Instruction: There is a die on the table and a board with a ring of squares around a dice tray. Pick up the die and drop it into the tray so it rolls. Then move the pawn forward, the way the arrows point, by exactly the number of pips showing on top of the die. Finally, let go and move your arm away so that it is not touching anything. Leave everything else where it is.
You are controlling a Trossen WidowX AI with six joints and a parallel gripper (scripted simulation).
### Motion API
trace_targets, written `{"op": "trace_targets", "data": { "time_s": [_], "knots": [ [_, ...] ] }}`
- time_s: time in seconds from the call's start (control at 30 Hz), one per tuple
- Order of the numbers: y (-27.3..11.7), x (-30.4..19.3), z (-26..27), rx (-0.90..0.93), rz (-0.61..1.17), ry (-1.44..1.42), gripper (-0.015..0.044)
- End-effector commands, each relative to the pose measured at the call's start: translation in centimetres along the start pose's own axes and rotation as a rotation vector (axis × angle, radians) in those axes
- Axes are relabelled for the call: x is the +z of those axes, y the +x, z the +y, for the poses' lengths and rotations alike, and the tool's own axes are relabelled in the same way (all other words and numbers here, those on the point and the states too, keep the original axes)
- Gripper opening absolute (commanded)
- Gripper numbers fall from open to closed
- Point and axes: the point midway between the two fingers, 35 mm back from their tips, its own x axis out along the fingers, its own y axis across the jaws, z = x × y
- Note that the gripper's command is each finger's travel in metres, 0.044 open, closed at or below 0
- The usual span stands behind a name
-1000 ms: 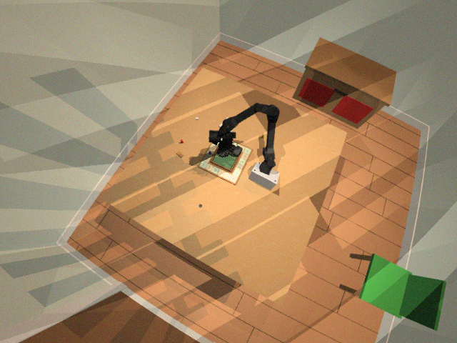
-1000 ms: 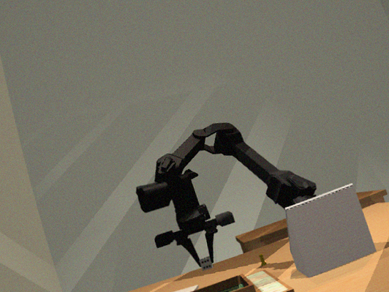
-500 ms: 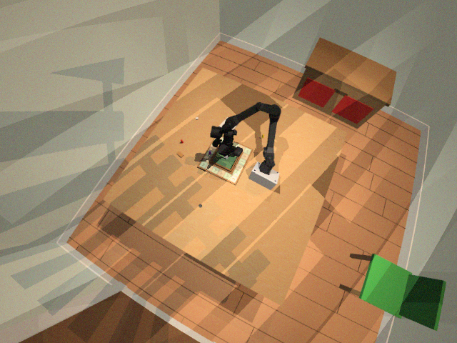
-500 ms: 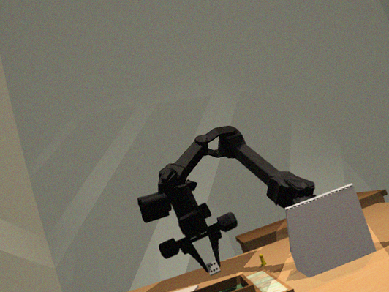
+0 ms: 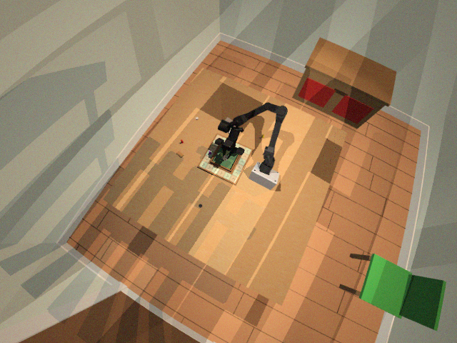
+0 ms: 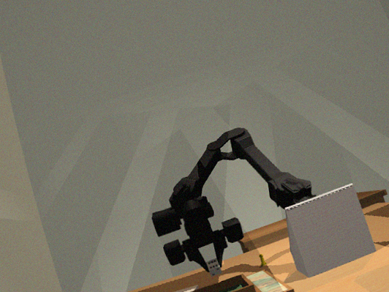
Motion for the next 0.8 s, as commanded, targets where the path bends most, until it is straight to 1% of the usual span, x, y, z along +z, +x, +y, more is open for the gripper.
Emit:
{"op": "trace_targets", "data": {
  "time_s": [0.0,0.1,0.2,0.27,0.77],
  "knots": [
    [-0.1,0.0,0.0,-0.038,-0.074,-0.013,0.0],
    [-1.0,0.1,-0.3,-0.041,-0.078,-0.014,0.0],
    [-4.1,0.7,-1.0,-0.042,-0.079,-0.014,0.0],
    [-5.3,0.9,-1.2,-0.042,-0.079,-0.014,0.0],
    [-5.2,0.8,-1.1,-0.048,-0.076,-0.018,0.0]
  ]
}}
